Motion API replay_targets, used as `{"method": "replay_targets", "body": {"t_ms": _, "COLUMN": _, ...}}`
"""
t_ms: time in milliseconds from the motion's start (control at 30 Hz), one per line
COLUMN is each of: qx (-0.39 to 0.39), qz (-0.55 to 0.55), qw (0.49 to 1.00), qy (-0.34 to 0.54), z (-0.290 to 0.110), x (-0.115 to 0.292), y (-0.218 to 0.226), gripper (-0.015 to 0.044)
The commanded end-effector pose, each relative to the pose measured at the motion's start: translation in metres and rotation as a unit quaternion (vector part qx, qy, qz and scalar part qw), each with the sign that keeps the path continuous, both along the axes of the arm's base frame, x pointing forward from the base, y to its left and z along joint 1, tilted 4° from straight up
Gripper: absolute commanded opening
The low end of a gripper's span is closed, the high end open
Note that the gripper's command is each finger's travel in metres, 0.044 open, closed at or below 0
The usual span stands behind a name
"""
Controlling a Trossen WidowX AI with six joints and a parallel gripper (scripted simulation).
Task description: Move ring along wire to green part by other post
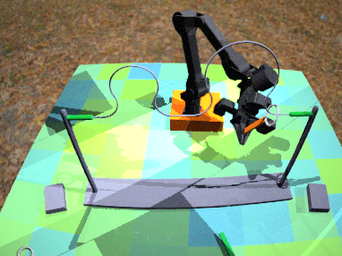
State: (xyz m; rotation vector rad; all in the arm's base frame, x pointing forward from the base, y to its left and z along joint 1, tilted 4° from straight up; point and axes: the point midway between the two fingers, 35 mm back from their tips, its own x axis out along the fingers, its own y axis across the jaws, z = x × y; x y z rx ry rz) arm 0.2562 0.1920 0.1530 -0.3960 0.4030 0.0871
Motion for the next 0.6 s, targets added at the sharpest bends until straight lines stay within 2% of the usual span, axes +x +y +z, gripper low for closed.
{"method": "replay_targets", "body": {"t_ms": 0, "qx": 0.04, "qz": -0.001, "qw": 0.999, "qy": 0.007, "z": 0.001, "x": -0.002, "y": 0.013, "gripper": -0.015}}
{"method": "replay_targets", "body": {"t_ms": 200, "qx": 0.096, "qz": -0.004, "qw": 0.995, "qy": 0.023, "z": -0.002, "x": -0.008, "y": 0.032, "gripper": -0.015}}
{"method": "replay_targets", "body": {"t_ms": 567, "qx": 0.151, "qz": -0.007, "qw": 0.988, "qy": 0.039, "z": -0.002, "x": -0.015, "y": 0.057, "gripper": -0.015}}
